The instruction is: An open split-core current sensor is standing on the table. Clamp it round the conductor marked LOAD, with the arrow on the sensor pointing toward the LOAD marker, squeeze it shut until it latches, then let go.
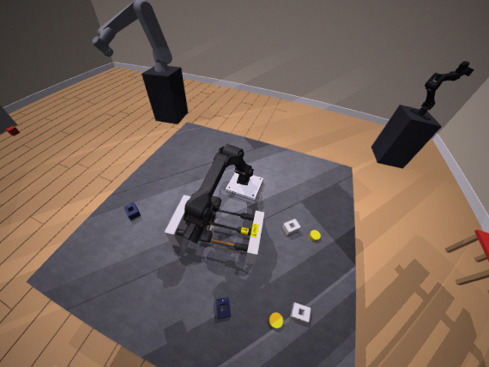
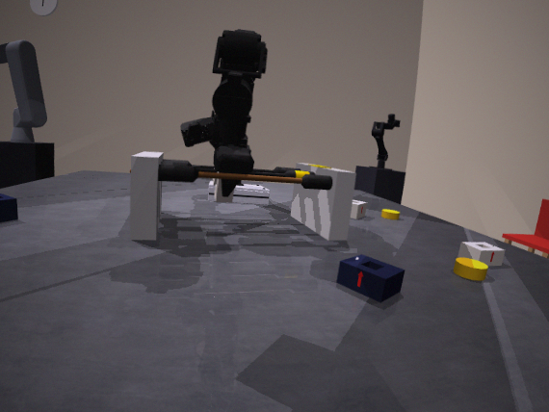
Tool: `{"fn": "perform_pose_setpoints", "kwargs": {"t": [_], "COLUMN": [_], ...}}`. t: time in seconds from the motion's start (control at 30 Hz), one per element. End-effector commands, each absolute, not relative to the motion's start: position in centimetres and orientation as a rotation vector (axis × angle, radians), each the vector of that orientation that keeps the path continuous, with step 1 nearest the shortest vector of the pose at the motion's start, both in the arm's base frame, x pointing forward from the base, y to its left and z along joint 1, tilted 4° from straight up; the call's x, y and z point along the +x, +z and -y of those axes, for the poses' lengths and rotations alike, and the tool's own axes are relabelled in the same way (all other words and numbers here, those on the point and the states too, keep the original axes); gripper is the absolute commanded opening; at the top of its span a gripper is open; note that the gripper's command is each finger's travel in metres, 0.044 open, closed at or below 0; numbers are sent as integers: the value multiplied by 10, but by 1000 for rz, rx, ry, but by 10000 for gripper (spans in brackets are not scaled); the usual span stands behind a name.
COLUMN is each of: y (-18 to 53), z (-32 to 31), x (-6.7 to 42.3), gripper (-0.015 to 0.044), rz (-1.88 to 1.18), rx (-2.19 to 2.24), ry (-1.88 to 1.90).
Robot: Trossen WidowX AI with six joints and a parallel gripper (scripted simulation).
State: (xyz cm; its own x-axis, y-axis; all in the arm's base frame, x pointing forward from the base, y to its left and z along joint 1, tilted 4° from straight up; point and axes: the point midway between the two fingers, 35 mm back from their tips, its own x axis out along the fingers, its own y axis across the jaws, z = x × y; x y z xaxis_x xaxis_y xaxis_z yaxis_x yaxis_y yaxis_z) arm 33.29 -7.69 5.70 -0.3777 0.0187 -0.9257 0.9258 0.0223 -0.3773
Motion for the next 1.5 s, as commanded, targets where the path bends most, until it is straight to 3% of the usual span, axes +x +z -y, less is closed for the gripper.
{"fn": "perform_pose_setpoints", "kwargs": {"t": [0.0, 0.27, 1.03, 1.4, 1.47], "y": [58, 58, 57, 57, 57], "z": [77, 77, 77, 77, 77], "x": [326, 326, 333, 333, 333], "gripper": [440, 440, 285, 0, 0], "rz": [-1535, -1535, -1515, -1515, -1515], "rx": [986, 986, 1004, 1004, 1004], "ry": [-1484, -1484, -1463, -1463, -1463]}}
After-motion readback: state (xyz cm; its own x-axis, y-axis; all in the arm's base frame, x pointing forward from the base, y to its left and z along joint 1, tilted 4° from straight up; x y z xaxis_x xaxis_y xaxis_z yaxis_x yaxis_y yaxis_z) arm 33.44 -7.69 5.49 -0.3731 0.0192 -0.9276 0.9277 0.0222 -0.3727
